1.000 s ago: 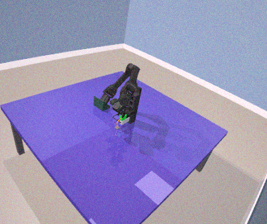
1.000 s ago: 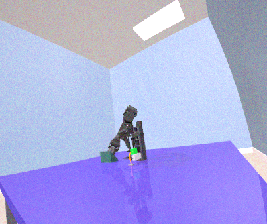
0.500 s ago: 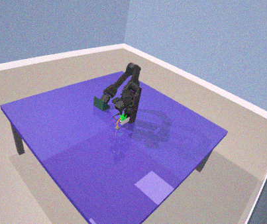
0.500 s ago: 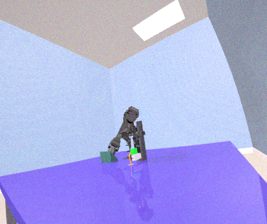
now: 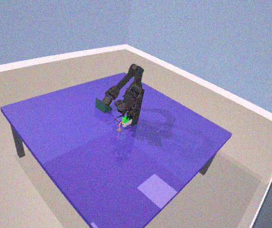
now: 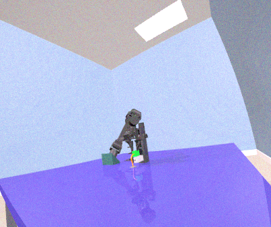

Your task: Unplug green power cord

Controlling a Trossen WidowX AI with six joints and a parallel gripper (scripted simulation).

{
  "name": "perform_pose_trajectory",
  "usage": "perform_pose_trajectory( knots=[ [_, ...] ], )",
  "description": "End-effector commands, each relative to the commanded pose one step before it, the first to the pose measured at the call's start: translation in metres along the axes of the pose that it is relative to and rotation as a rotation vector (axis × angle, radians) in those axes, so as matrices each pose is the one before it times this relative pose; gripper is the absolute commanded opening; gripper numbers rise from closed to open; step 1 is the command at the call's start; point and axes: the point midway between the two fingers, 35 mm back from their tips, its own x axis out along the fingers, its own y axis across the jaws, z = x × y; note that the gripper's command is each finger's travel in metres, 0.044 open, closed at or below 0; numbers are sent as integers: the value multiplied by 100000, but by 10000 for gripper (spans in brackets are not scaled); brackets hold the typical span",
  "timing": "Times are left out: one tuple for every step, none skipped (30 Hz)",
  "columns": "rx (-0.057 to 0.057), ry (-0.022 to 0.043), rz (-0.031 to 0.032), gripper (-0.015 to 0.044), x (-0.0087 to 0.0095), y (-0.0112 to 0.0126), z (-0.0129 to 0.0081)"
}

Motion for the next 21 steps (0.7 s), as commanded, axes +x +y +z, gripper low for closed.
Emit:
perform_pose_trajectory(
  knots=[
    [891,891,-327,160,675,-195,-159],
    [0,0,0,160,0,0,0],
    [0,0,0,160,0,0,0],
    [0,0,0,160,0,0,0],
    [0,0,0,160,0,0,0],
    [0,0,0,160,0,0,0],
    [0,0,0,160,0,0,0],
    [0,0,0,160,0,0,0],
    [-877,-732,99,134,-227,140,92],
    [0,0,0,107,0,0,0],
    [0,0,0,81,0,0,0],
    [0,0,0,55,0,0,0],
    [0,0,0,48,0,0,0],
    [0,0,0,42,0,0,0],
    [0,0,0,35,0,0,0],
    [0,0,0,28,0,0,0],
    [0,0,0,22,0,0,0],
    [0,0,0,15,0,0,0],
    [0,0,0,8,0,0,0],
    [0,0,0,2,0,0,0],
    [3,-1,0,0,-2,3,26]
  ],
)
